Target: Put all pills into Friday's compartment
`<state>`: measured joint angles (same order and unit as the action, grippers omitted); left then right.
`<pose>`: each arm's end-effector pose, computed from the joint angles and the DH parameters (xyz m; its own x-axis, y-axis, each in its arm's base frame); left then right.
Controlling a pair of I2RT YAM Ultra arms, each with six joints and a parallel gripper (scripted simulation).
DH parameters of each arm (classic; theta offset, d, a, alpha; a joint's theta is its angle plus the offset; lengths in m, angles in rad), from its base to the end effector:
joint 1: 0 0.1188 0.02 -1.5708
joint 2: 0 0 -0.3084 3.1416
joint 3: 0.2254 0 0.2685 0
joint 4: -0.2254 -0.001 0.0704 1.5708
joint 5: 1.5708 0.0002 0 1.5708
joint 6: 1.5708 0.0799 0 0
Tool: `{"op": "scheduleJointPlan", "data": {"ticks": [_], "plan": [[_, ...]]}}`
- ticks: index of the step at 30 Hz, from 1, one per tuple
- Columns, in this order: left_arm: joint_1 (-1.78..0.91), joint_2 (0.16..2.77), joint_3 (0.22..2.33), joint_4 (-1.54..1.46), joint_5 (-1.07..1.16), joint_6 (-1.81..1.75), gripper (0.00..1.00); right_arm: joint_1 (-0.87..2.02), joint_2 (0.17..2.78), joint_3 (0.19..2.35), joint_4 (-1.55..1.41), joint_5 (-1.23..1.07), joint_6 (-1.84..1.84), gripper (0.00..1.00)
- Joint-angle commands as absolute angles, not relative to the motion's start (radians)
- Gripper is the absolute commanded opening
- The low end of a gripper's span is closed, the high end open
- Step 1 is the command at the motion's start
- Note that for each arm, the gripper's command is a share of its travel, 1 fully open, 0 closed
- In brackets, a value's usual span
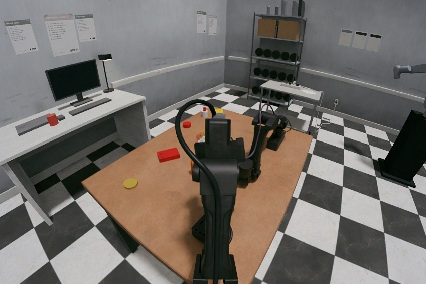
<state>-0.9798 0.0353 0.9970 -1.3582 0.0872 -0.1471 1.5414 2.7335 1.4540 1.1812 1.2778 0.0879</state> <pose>-0.0325 0.0377 0.3205 -0.3407 0.2456 -0.9075 0.8310 0.5301 -0.1685 0.0910 0.5263 -0.0016 -0.0257 -0.0134 -0.9996 -0.2594 0.9657 -0.0062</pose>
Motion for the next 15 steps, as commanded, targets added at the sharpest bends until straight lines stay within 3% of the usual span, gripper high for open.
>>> {"op": "scheduleJointPlan", "data": {"ticks": [1,15], "plan": [[-0.984,0.035,0.998,-1.354,0.079,-0.149,1.0,1.549,2.745,1.495,1.244,1.292,0.028,0.65],[-0.984,0.035,0.998,-1.354,0.079,-0.149,1.0,1.505,2.739,1.525,1.243,1.25,-0.008,0.65]]}}
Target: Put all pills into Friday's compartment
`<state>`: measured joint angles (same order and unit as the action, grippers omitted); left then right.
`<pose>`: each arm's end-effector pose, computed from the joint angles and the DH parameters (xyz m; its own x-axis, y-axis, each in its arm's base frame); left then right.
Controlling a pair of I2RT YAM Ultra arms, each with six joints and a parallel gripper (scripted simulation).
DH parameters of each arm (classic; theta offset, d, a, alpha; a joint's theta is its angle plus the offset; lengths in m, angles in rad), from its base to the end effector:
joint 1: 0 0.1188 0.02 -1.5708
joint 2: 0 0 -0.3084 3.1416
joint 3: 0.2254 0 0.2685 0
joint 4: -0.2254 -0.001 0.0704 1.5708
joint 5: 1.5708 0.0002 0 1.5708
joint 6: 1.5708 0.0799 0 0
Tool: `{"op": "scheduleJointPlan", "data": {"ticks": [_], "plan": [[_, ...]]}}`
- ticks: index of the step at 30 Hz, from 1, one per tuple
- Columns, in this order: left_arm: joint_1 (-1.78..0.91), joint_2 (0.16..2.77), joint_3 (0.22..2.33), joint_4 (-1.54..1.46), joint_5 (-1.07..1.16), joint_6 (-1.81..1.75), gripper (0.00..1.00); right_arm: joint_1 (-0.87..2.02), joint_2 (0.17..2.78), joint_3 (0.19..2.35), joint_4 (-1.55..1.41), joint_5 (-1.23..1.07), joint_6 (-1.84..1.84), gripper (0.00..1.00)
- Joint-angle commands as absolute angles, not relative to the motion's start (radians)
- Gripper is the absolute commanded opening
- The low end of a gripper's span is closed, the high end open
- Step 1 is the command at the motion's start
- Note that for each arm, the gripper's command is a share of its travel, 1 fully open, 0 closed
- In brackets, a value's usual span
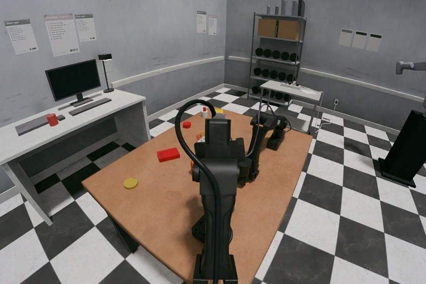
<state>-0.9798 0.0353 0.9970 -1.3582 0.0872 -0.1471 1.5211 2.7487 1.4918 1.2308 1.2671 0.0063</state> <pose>-0.0325 0.0377 0.3205 -0.3407 0.2456 -0.9075 0.8310 0.5301 -0.1685 0.1018 0.5326 0.0038 -0.0029 -0.0200 -0.9998 -0.2513 0.9677 -0.0186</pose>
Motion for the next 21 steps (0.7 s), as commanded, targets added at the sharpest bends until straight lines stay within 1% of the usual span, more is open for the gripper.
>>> {"op": "scheduleJointPlan", "data": {"ticks": [1,21], "plan": [[-0.984,0.035,0.998,-1.354,0.079,-0.149,1.0,1.505,2.739,1.525,1.243,1.25,-0.008,0.65],[-0.984,0.035,0.998,-1.354,0.079,-0.149,1.0,1.451,2.765,1.579,1.196,1.196,-0.005,0.65]]}}
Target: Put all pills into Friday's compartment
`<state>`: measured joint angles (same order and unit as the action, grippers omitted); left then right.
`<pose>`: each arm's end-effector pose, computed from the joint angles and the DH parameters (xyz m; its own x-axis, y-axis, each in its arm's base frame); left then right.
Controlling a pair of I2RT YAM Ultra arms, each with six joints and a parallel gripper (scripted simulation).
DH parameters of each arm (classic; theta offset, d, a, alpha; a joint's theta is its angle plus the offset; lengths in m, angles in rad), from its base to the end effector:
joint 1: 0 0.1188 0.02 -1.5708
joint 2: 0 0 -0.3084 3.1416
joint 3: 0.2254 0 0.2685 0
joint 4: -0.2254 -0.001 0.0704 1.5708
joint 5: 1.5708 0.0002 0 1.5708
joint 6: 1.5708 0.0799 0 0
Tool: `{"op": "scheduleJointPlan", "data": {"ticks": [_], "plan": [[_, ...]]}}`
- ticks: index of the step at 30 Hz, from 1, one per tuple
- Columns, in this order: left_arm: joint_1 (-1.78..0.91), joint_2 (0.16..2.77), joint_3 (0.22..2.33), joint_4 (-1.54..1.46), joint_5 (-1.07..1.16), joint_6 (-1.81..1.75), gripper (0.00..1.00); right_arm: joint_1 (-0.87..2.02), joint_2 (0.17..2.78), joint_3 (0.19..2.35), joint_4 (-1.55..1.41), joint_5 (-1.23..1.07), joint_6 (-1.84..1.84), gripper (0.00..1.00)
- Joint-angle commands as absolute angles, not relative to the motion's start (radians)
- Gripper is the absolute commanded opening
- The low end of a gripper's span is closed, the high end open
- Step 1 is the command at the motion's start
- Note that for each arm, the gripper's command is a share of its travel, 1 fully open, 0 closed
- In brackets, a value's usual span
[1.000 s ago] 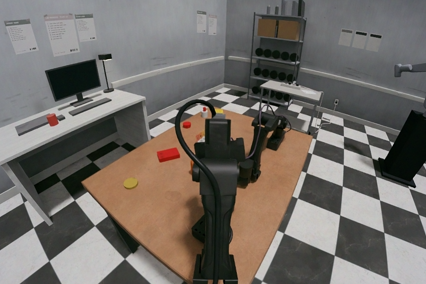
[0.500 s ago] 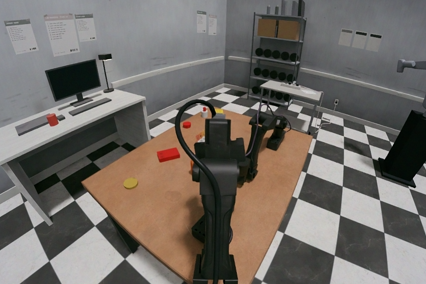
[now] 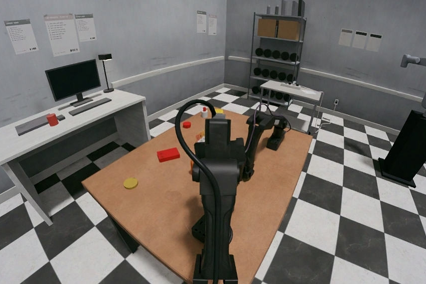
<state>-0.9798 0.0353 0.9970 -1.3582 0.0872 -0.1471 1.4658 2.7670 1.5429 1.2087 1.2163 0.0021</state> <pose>-0.0325 0.0377 0.3205 -0.3407 0.2456 -0.9075 0.8310 0.5301 -0.1685 0.1312 0.5397 0.0042 -0.0021 -0.0133 -0.9999 -0.2469 0.9690 -0.0123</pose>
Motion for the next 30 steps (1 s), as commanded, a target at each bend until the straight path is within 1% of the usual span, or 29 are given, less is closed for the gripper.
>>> {"op": "scheduleJointPlan", "data": {"ticks": [1,24,25,27,28,30], "plan": [[-0.984,0.035,0.998,-1.354,0.079,-0.149,1.0,1.448,2.766,1.582,1.194,1.193,-0.006,0.65],[-0.984,0.035,0.998,-1.354,0.079,-0.149,1.0,1.414,2.775,1.626,1.17,1.16,-0.005,0.65],[-0.984,0.035,0.998,-1.354,0.079,-0.149,1.0,1.414,2.775,1.626,1.17,1.16,-0.005,0.61],[-0.984,0.035,0.998,-1.354,0.079,-0.149,1.0,1.414,2.775,1.626,1.17,1.16,-0.005,0.61],[-0.984,0.035,0.998,-1.354,0.079,-0.149,1.0,1.414,2.775,1.626,1.17,1.16,-0.005,0.56],[-0.984,0.035,0.998,-1.354,0.079,-0.149,1.0,1.414,2.775,1.626,1.17,1.16,-0.005,0.56]]}}
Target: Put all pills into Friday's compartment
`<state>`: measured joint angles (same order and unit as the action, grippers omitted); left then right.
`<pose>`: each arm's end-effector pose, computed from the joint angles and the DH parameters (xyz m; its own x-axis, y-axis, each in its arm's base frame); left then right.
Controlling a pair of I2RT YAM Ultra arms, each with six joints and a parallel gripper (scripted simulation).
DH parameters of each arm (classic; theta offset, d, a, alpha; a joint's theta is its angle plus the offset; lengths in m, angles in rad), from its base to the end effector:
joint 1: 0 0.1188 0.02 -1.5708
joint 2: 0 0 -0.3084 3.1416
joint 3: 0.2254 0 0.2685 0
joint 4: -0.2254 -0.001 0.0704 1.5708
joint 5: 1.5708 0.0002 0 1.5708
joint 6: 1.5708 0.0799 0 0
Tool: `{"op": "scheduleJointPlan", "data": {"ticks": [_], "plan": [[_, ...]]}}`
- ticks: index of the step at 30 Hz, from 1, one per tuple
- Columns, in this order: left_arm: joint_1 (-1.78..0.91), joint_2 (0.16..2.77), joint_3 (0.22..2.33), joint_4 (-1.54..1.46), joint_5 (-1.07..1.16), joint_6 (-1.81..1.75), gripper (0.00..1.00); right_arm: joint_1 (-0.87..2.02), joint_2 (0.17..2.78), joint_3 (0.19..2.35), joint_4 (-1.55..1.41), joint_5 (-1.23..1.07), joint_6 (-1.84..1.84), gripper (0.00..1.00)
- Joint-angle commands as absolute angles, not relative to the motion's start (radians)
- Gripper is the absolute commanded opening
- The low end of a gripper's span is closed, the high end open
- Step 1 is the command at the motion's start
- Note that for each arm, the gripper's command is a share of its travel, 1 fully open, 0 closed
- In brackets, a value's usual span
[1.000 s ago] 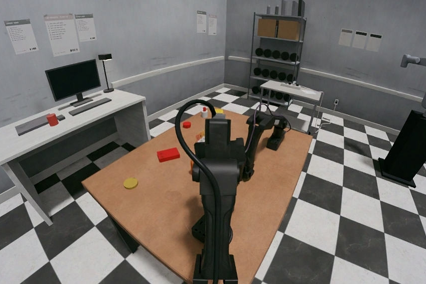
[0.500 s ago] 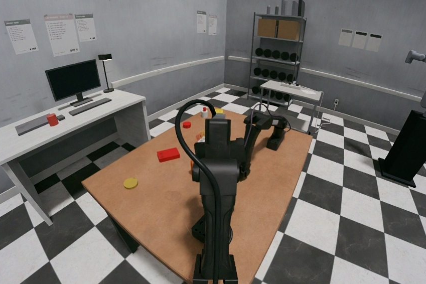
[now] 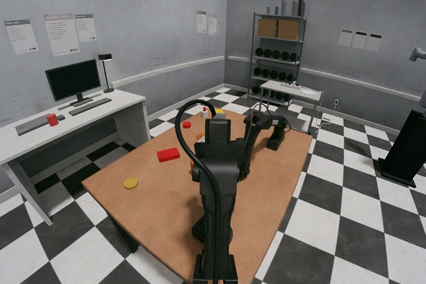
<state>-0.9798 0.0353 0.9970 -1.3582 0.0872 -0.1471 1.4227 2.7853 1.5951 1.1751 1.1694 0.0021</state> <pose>-0.0325 0.0377 0.3205 -0.3407 0.2456 -0.9075 0.8310 0.5301 -0.1685 0.1549 0.5467 0.0039 -0.0027 -0.0129 -0.9999 -0.2506 0.9680 -0.0118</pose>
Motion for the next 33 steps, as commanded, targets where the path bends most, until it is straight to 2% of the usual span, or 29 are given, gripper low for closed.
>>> {"op": "scheduleJointPlan", "data": {"ticks": [1,2,3,5,6,8,9,19,22,23,26,33], "plan": [[-0.984,0.035,0.998,-1.354,0.079,-0.149,1.0,1.414,2.775,1.626,1.17,1.16,-0.005,0.56],[-0.984,0.035,0.998,-1.354,0.079,-0.149,1.0,1.414,2.775,1.626,1.17,1.16,-0.005,0.56],[-0.984,0.035,0.998,-1.354,0.079,-0.149,1.0,1.414,2.775,1.626,1.17,1.16,-0.005,0.52],[-0.984,0.035,0.998,-1.354,0.079,-0.149,1.0,1.416,2.767,1.611,1.188,1.163,-0.005,0.52],[-0.984,0.035,0.998,-1.354,0.079,-0.149,1.0,1.416,2.767,1.611,1.188,1.163,-0.005,0.48],[-0.984,0.035,0.998,-1.354,0.079,-0.149,1.0,1.416,2.767,1.611,1.188,1.163,-0.005,0.48],[-0.984,0.035,0.998,-1.354,0.079,-0.149,1.0,1.416,2.767,1.611,1.188,1.163,-0.005,0.44],[-0.984,0.035,0.998,-1.354,0.079,-0.149,1.0,1.419,2.76,1.605,1.197,1.166,-0.005,0.35],[-0.984,0.035,0.998,-1.354,0.079,-0.149,1.0,1.42,2.758,1.613,1.2,1.168,-0.004,0.01],[-0.984,0.035,0.998,-1.354,0.079,-0.149,1.0,1.421,2.758,1.6,1.201,1.169,-0.004,0.0],[-0.984,0.035,0.998,-1.354,0.079,-0.149,1.0,1.421,2.747,1.584,1.182,1.169,-0.006,0.34],[-0.984,0.035,0.998,-1.354,0.079,-0.149,1.0,1.421,2.626,1.53,1.119,1.17,-0.014,0.36]]}}
